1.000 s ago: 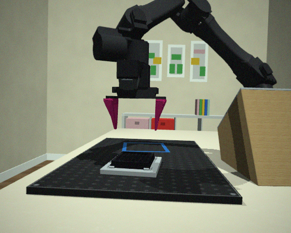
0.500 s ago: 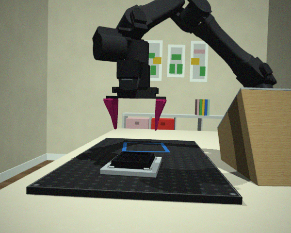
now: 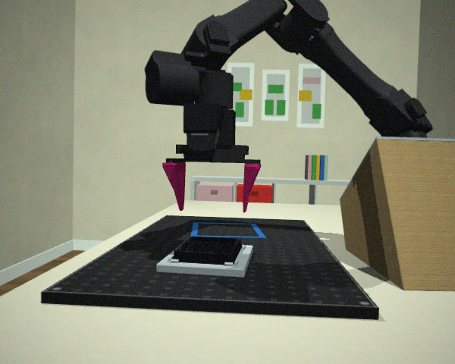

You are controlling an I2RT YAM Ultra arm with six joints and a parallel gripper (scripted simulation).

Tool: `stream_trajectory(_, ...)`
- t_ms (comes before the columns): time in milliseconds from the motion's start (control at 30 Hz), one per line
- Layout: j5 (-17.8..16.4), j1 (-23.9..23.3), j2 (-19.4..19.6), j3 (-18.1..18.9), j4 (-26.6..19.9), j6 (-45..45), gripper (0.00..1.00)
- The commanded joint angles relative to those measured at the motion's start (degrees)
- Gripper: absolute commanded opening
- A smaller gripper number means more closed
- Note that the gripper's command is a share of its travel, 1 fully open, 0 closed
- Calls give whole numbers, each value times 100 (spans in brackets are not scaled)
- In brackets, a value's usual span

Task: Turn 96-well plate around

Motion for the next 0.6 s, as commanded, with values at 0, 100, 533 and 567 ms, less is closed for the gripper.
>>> stream_trajectory(0,-1,30,-29,-6,143,-45,100)
stream_trajectory(100,7,-2,10,-47,240,-81,100)
stream_trajectory(533,36,-121,166,-179,588,-212,100)
stream_trajectory(567,39,-132,181,-189,620,-224,100)
